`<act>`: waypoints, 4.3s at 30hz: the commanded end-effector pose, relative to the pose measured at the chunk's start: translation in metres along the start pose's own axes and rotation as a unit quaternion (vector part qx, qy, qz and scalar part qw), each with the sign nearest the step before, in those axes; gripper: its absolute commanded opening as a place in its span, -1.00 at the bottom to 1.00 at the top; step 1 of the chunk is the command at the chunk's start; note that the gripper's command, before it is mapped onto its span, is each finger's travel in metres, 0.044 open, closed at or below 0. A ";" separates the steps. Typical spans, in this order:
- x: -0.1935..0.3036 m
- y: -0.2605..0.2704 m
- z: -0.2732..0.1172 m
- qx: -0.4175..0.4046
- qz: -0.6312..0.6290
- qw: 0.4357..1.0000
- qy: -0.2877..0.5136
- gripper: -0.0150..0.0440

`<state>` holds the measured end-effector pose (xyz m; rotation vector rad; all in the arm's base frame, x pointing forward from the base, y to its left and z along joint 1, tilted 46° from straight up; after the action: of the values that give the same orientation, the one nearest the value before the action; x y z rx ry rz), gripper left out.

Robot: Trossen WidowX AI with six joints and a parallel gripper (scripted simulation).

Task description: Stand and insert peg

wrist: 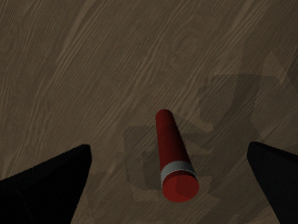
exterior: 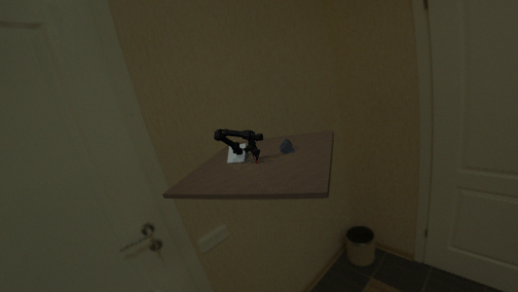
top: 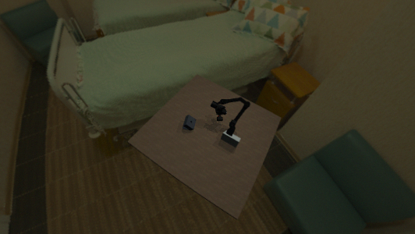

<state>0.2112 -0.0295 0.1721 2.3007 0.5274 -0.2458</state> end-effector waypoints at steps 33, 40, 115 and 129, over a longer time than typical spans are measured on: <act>0.000 0.000 -0.001 0.000 0.000 1.000 0.000 -0.49; 0.003 0.000 -0.026 0.002 -0.002 1.000 0.001 -0.49; 0.084 -0.065 -0.078 -0.069 -0.204 0.961 0.176 -0.49; 0.099 -0.083 -0.081 -0.094 -0.250 0.940 0.214 -0.49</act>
<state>0.2635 0.1052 0.1483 2.0237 1.2578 0.0575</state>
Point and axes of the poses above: the point midway between the two fingers, 35 mm back from their tips, its own z axis out along the fingers, its own y axis across the jaws, x = y × z, the point moved 10 cm from there along -z, back along the fingers, and after that the axes turned 9 degrees about z, right-handed, at the moved point
